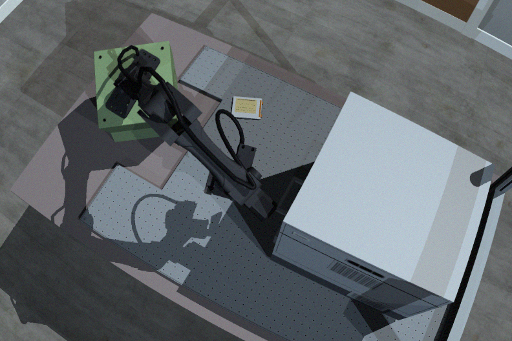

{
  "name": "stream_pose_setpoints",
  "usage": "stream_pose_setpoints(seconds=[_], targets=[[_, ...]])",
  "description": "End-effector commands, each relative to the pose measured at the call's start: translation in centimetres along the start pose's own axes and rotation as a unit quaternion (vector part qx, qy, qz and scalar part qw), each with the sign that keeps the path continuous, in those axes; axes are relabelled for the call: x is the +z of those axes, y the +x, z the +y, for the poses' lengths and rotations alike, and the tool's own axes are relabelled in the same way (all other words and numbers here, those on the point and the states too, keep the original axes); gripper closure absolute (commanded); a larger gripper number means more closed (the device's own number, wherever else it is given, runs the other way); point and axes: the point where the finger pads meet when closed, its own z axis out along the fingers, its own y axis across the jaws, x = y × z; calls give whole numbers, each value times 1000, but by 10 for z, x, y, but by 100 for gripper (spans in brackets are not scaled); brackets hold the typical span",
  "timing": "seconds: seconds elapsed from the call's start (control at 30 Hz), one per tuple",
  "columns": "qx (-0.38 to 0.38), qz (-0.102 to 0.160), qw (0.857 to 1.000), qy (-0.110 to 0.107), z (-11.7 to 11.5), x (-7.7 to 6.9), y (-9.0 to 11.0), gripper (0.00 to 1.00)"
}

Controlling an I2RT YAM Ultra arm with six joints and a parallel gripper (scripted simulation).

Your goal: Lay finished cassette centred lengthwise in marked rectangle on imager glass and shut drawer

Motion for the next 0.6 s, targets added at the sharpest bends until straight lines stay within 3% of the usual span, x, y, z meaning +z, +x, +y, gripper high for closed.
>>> stream_pose_setpoints(seconds=[0.0,0.53,0.57], targets=[[-1,3,1000,7,-3,-5,0,0],[-1,3,1000,7,-3,-5,0,0],[14,12,1000,12,-2,-10,-7,65]])
